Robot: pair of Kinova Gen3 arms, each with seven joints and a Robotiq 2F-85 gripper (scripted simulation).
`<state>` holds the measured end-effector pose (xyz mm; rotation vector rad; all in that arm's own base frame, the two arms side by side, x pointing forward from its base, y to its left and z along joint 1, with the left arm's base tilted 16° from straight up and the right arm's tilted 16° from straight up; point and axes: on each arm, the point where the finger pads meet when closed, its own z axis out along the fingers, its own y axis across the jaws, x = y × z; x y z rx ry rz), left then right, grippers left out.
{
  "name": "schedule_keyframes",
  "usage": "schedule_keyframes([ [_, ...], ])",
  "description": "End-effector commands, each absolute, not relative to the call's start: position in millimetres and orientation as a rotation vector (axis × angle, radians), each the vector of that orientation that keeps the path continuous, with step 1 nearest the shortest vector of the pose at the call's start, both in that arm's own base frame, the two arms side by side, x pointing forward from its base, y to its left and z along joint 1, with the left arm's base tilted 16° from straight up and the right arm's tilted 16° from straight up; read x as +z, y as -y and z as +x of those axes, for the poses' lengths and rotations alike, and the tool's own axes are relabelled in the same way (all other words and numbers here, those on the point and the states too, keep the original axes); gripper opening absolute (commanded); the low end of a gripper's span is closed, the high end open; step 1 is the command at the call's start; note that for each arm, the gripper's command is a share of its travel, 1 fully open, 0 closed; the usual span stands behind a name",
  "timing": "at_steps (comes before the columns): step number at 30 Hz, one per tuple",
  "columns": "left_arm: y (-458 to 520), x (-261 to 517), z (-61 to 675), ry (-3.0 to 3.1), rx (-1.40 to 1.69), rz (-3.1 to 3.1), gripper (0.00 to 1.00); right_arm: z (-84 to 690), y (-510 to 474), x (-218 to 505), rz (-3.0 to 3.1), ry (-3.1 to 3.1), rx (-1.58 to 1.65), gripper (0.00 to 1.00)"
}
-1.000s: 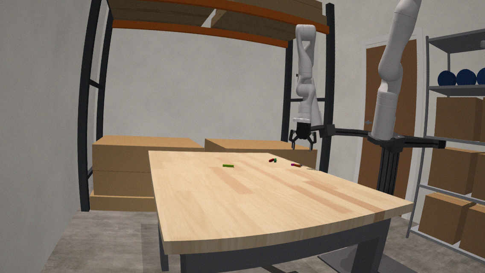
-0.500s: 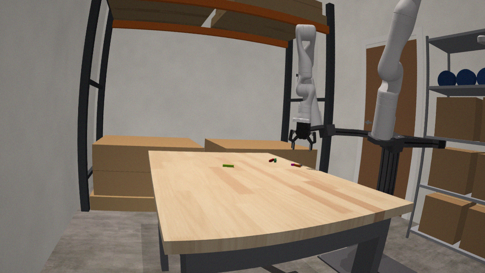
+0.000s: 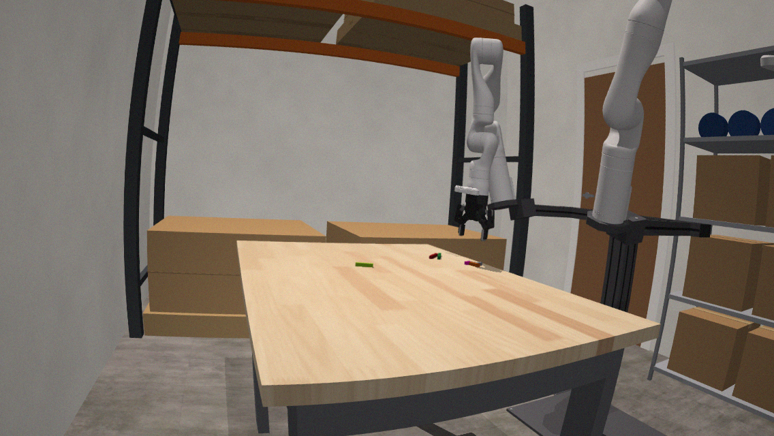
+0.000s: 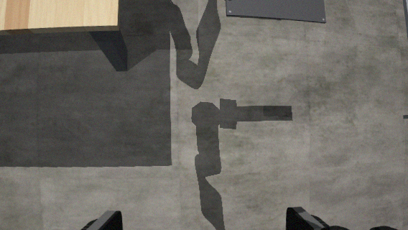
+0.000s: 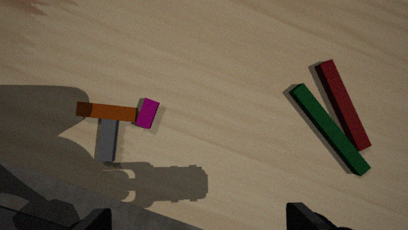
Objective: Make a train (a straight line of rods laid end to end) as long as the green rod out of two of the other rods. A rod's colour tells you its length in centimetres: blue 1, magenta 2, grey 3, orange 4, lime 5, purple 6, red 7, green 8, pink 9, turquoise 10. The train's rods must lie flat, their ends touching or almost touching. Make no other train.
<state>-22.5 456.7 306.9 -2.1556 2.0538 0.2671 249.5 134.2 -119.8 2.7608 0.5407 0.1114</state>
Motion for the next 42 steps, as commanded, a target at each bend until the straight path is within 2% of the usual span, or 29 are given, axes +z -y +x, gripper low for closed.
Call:
schedule_keyframes([
  [1, -457, 308, -23, -2.053, 0.269, -2.155, 1.0, 250, -135, -120, 2.761, -0.546, 0.112, 1.0],
  [12, -457, 308, -23, -2.053, 0.269, -2.155, 1.0, 226, -155, -132, 2.645, -1.097, 0.032, 1.0],
  [42, -457, 308, -23, -2.053, 0.269, -2.155, 1.0, 226, -155, -132, 2.644, -1.099, 0.032, 1.0],
])
